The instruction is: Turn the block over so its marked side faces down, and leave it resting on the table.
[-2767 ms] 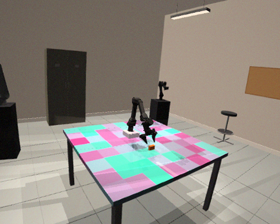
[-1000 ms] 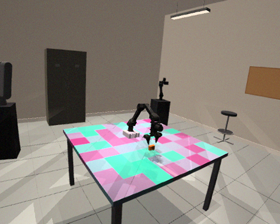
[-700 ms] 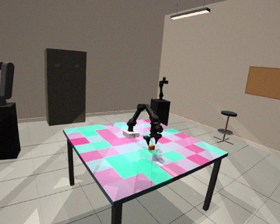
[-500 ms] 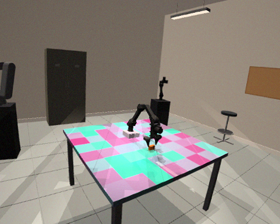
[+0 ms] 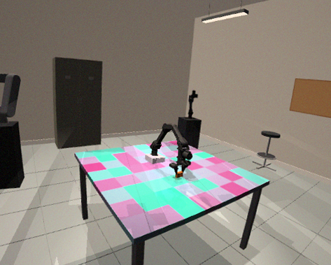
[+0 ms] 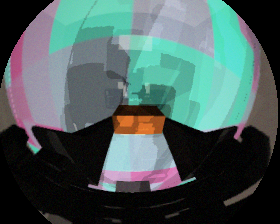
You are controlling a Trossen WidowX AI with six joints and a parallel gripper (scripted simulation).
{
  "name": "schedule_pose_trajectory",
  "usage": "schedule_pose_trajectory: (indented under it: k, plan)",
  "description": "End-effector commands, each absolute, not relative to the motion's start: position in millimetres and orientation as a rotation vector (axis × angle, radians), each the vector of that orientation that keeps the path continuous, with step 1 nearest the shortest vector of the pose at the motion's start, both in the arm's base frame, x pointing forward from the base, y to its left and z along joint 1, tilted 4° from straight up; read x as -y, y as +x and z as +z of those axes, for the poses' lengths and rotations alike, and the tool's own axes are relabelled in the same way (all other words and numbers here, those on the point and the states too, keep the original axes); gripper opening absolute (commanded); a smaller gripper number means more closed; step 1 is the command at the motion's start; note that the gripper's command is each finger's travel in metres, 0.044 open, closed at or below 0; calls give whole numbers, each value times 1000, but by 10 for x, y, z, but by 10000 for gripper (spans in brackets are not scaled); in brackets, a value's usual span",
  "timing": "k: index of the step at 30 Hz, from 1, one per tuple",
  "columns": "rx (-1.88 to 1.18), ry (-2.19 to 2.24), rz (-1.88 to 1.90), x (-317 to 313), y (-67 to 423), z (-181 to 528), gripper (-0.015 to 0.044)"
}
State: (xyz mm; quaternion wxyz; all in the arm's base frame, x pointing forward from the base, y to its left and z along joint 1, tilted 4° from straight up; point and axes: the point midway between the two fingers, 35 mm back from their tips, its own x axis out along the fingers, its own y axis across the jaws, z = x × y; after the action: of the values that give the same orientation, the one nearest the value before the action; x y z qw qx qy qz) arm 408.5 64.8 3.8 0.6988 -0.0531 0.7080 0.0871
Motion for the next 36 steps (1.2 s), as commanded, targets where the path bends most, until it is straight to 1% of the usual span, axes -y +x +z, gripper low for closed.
schedule_pose_trajectory:
  k: [1, 17, 22, 23, 30, 36]
  plan:
    - [-1584, -117, 190, -646, 4076, 11, 249]
    - [-1584, -117, 190, -646, 4076, 11, 142]
    - [-1584, -117, 190, -635, 4085, 261, 11]
    - [-1584, -117, 190, -633, 4084, 299, 0]
    - [-1575, -116, 190, -633, 4088, 305, 0]
    - [-1495, -107, 192, -637, 4117, 252, 0]
